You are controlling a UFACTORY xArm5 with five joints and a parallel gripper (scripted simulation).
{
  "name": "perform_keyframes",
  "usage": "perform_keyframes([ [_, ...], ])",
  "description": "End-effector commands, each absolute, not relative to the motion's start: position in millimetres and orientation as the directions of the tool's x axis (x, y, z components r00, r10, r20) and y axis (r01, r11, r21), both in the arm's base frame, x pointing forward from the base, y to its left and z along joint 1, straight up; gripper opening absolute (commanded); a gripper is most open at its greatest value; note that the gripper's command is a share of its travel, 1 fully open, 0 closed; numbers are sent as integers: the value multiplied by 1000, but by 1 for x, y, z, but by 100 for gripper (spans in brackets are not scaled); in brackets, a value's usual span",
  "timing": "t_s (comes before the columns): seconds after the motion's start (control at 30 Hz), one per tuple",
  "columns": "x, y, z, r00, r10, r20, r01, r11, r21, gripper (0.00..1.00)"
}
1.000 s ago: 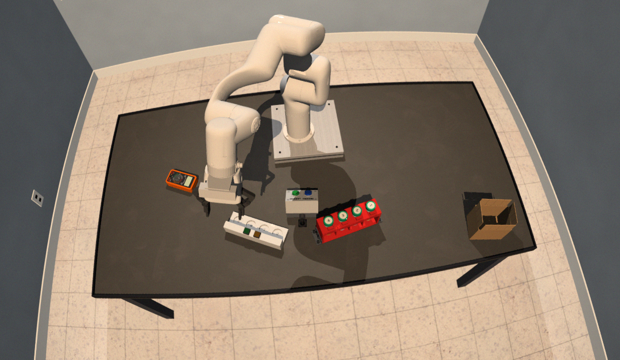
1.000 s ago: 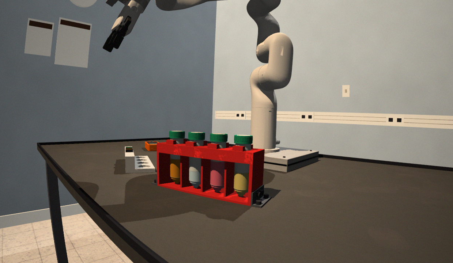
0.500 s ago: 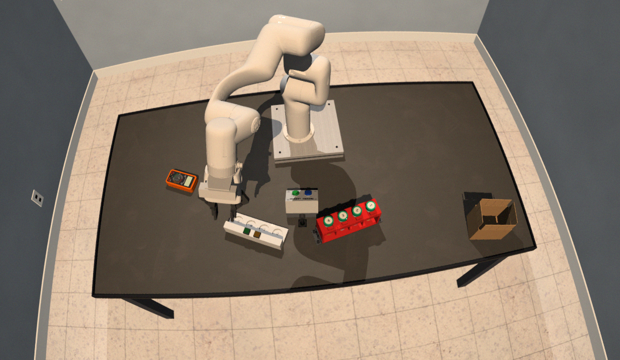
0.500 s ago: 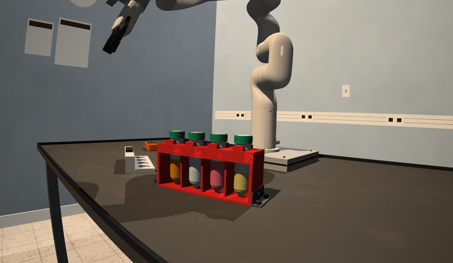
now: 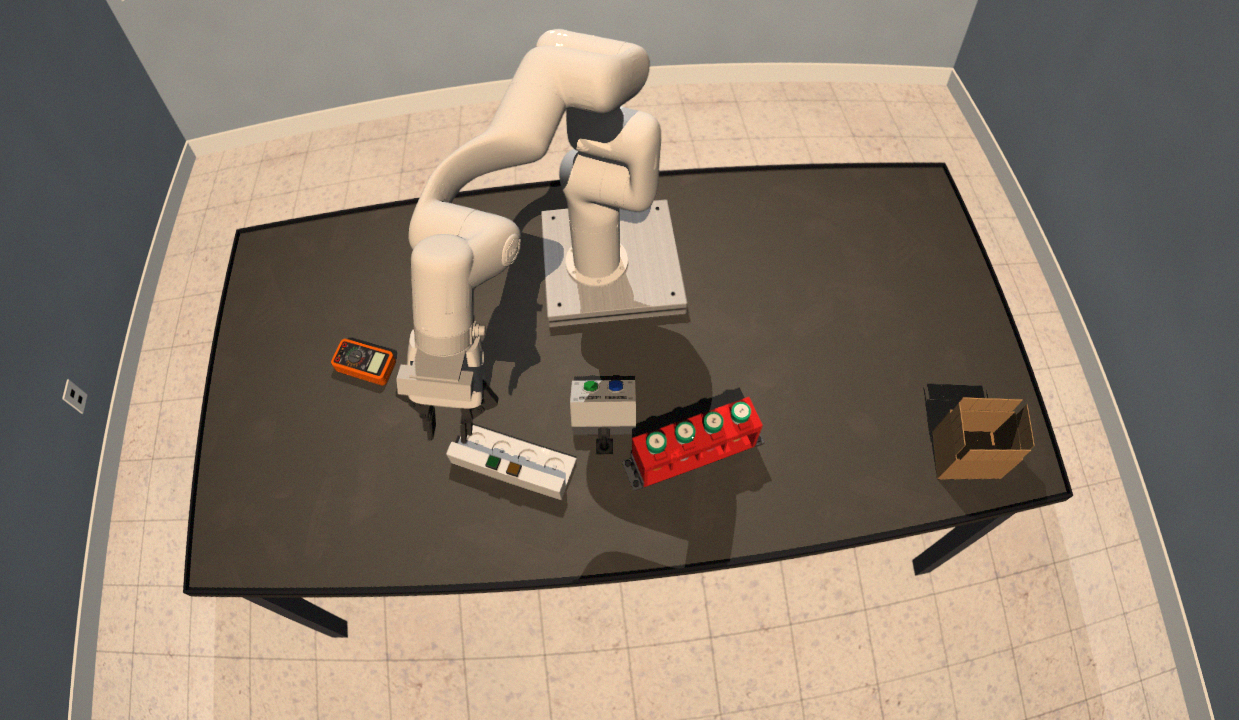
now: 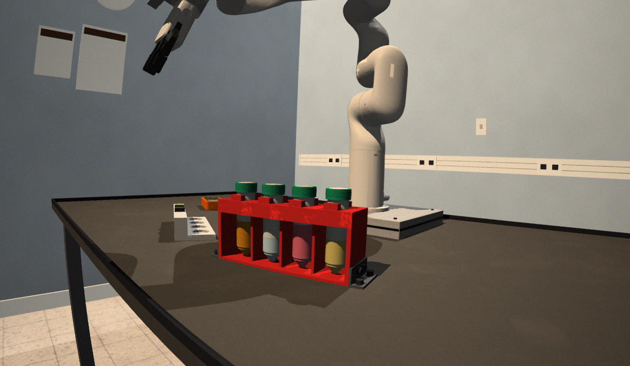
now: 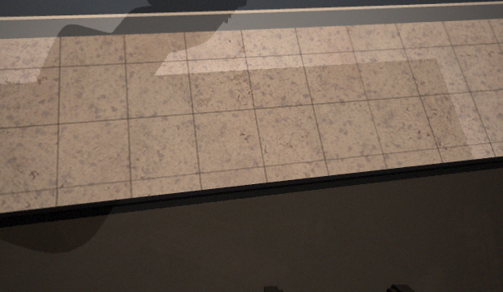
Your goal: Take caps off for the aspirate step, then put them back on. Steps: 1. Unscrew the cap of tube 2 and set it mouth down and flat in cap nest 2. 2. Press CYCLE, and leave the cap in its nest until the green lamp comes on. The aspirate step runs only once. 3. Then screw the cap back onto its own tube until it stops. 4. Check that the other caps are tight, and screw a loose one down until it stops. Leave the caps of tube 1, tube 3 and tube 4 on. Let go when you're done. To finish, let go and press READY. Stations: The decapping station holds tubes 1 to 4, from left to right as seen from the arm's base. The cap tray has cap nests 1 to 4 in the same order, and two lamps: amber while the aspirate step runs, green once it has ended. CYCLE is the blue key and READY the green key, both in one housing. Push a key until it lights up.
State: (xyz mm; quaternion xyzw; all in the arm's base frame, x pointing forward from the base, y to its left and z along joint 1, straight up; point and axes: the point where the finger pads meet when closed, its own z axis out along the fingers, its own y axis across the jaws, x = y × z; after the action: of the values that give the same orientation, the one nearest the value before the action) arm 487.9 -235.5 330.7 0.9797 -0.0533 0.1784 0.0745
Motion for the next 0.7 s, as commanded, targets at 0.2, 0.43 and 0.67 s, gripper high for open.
perform_keyframes([
  [0.2, 489, -236, 333, 929, -77, 362, -132, -983, 128, 46],
  [0.43, 486, -210, 324, 947, -71, 314, -104, -990, 92, 46],
  [0.67, 483, -181, 316, 963, -62, 261, -81, -995, 62, 46],
])
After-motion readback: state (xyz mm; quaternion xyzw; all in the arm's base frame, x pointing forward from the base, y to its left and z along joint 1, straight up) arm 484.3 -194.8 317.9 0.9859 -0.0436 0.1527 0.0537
